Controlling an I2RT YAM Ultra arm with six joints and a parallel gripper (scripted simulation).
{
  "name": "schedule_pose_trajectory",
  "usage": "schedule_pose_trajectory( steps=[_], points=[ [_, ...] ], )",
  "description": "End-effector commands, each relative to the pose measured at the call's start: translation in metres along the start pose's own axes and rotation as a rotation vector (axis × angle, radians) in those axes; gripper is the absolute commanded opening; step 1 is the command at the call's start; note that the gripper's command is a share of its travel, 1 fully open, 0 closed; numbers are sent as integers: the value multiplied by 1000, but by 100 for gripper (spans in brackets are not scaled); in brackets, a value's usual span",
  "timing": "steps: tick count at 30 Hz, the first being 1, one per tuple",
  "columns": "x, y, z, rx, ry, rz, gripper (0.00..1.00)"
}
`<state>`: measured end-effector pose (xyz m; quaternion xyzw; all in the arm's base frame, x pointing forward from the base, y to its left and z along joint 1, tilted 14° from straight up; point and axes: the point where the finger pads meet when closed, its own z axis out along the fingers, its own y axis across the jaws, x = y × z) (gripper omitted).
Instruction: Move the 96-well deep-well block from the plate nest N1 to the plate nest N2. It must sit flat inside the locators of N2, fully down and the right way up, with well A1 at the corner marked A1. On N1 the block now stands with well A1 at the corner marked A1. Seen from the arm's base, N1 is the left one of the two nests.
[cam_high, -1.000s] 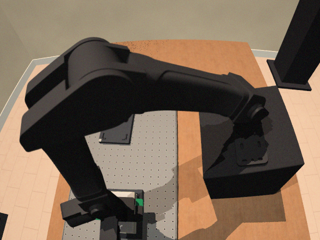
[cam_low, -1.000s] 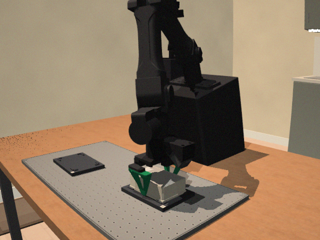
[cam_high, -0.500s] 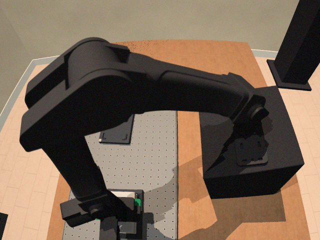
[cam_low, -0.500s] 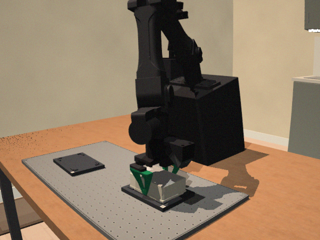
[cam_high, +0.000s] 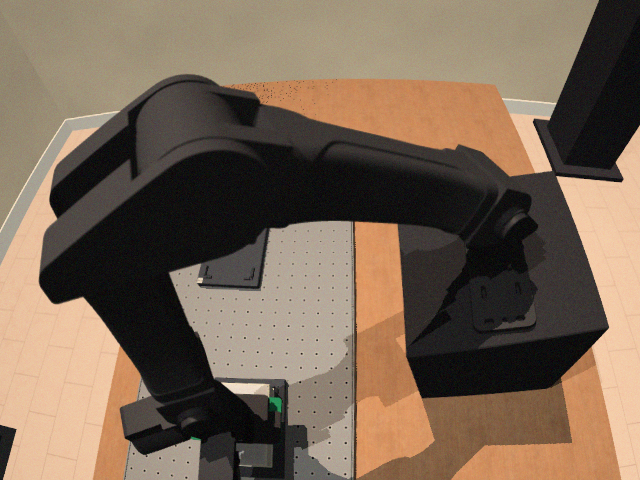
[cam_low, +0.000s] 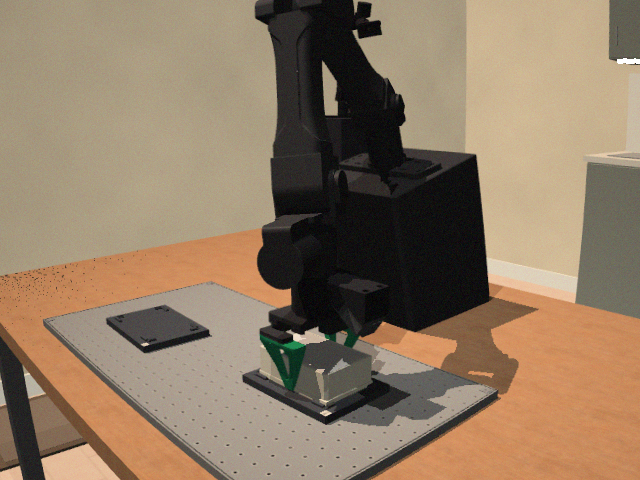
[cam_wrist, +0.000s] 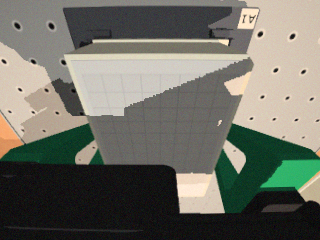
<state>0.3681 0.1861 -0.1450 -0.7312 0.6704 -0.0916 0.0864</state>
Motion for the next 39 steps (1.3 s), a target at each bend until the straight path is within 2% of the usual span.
schedule_pose_trajectory(
  steps=[1, 16, 39],
  points=[
    [-3, -4, -3, 7, -12, 1, 0],
    [-3, -4, -6, 7, -12, 1, 0],
    [-3, -4, -41, 7, -12, 1, 0]
  ],
)
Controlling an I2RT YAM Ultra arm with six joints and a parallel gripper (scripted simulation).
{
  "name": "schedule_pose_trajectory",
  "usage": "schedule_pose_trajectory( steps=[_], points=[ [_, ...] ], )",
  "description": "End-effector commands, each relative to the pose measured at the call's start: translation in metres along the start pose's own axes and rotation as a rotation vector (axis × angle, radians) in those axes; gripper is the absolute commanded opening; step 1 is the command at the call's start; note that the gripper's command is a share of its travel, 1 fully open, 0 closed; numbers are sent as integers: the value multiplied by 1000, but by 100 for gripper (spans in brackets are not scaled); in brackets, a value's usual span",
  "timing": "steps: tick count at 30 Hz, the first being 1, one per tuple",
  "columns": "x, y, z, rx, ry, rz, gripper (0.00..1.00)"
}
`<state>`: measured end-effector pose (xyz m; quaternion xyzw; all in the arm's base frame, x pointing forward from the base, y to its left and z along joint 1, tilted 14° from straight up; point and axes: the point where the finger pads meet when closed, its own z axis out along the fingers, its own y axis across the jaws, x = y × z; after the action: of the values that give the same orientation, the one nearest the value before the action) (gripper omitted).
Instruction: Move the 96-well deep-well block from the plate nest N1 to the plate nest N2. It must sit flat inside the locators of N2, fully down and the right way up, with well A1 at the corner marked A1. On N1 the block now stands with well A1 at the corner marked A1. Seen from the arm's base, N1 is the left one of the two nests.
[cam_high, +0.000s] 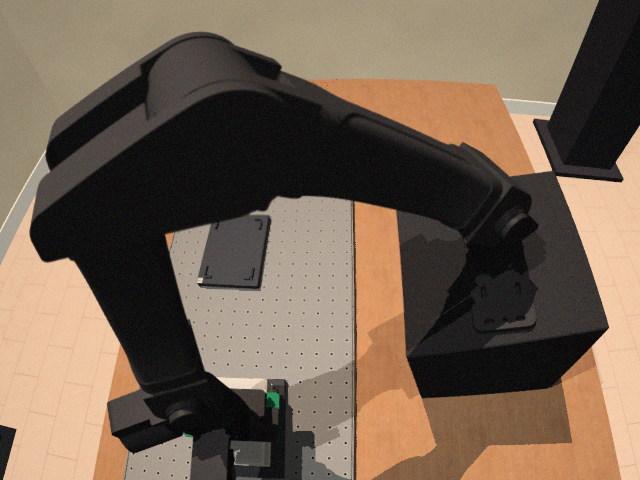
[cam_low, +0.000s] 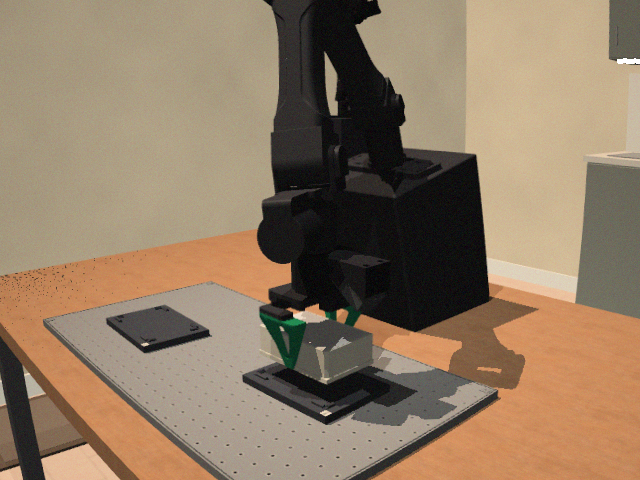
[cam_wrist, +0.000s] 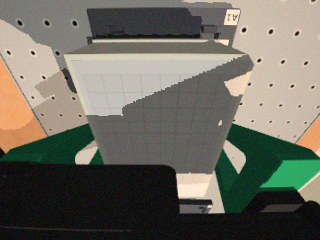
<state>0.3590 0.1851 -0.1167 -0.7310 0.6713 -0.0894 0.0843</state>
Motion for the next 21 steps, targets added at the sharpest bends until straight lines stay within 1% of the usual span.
schedule_pose_trajectory(
  steps=[1, 9, 11, 21],
  points=[
    [-4, -5, -14, 13, -12, -1, 0],
    [-3, -5, -27, 13, -12, -1, 0],
    [-3, -5, -27, 13, -12, -1, 0],
    [-3, -5, -44, 13, -12, -1, 0]
  ],
)
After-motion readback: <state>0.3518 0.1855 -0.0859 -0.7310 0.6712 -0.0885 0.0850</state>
